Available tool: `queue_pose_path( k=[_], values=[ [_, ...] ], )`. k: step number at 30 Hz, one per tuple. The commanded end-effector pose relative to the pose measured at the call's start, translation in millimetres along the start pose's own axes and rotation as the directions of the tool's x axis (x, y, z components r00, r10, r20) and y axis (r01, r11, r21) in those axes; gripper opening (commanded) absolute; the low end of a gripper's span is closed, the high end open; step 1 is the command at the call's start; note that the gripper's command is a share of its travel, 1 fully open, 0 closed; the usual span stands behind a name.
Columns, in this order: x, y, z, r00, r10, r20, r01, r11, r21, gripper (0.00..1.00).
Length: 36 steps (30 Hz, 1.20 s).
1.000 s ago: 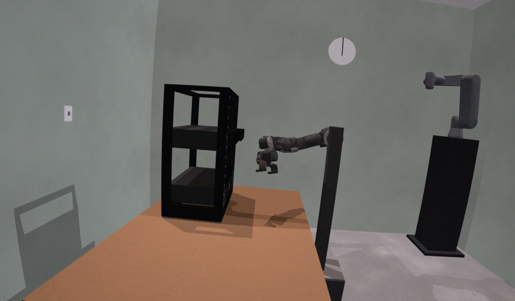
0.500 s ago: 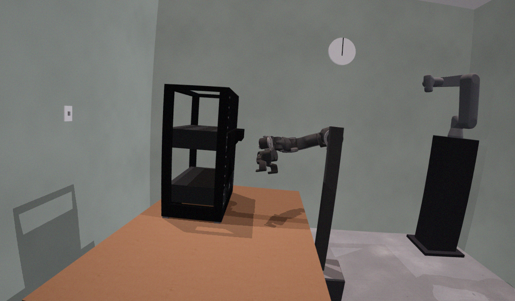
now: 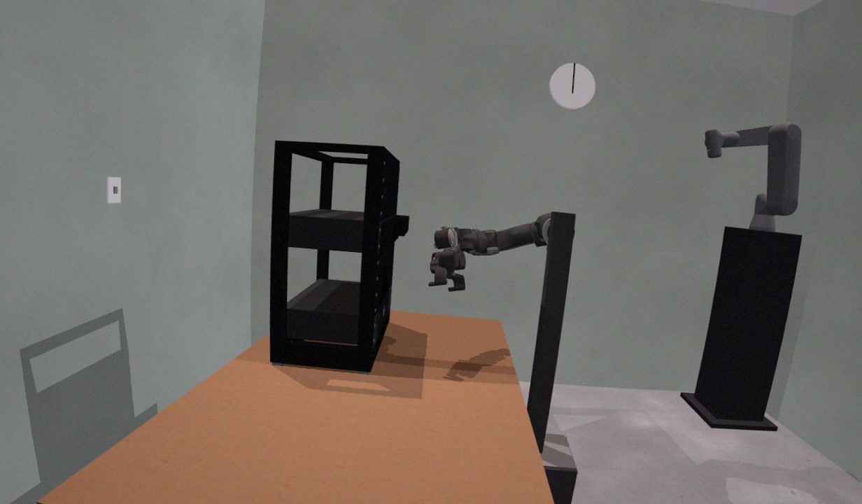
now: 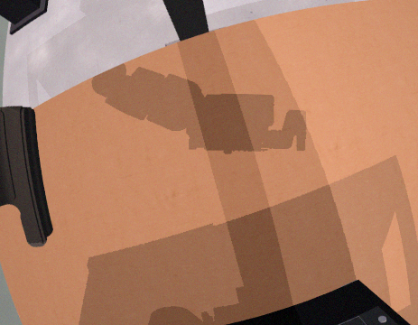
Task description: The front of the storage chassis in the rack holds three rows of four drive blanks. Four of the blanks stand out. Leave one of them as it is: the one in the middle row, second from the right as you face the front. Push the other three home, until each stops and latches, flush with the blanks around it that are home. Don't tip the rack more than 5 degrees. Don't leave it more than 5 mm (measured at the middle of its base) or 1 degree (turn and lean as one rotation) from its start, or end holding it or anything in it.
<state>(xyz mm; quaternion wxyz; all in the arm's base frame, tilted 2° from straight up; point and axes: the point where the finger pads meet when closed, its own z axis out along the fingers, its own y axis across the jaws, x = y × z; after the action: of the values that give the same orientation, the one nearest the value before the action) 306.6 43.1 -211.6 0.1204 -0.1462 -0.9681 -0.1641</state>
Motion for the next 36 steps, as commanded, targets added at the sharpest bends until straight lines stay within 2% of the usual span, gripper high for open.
queue_pose_path(
  k=[1, 10, 15, 17, 19, 26, 32, 34, 36],
  values=[
    [0.0, 2.6, -0.8, 1.0, 0.002, 0.003, -0.001, 1.0, -0.019, 1.0],
    [4.8, 20.4, -7.0, 0.999, -0.025, 0.024, 0.028, 0.991, -0.13, 1.0],
    [7.2, 33.5, -15.1, 0.998, -0.035, 0.048, 0.045, 0.973, -0.224, 1.0],
    [7.2, 33.5, -15.1, 0.998, -0.035, 0.048, 0.045, 0.973, -0.224, 1.0],
    [7.7, 38.9, -19.6, 0.998, -0.035, 0.061, 0.05, 0.962, -0.268, 1.0],
    [5.8, 55.7, -42.7, 0.993, -0.012, 0.121, 0.064, 0.897, -0.437, 1.0],
    [-1.9, 62.8, -71.1, 0.981, 0.052, 0.185, 0.068, 0.807, -0.586, 1.0],
    [-1.9, 62.8, -71.1, 0.981, 0.052, 0.185, 0.068, 0.807, -0.586, 1.0],
    [-6.0, 62.6, -82.1, 0.975, 0.083, 0.207, 0.069, 0.771, -0.634, 1.0]
  ],
)
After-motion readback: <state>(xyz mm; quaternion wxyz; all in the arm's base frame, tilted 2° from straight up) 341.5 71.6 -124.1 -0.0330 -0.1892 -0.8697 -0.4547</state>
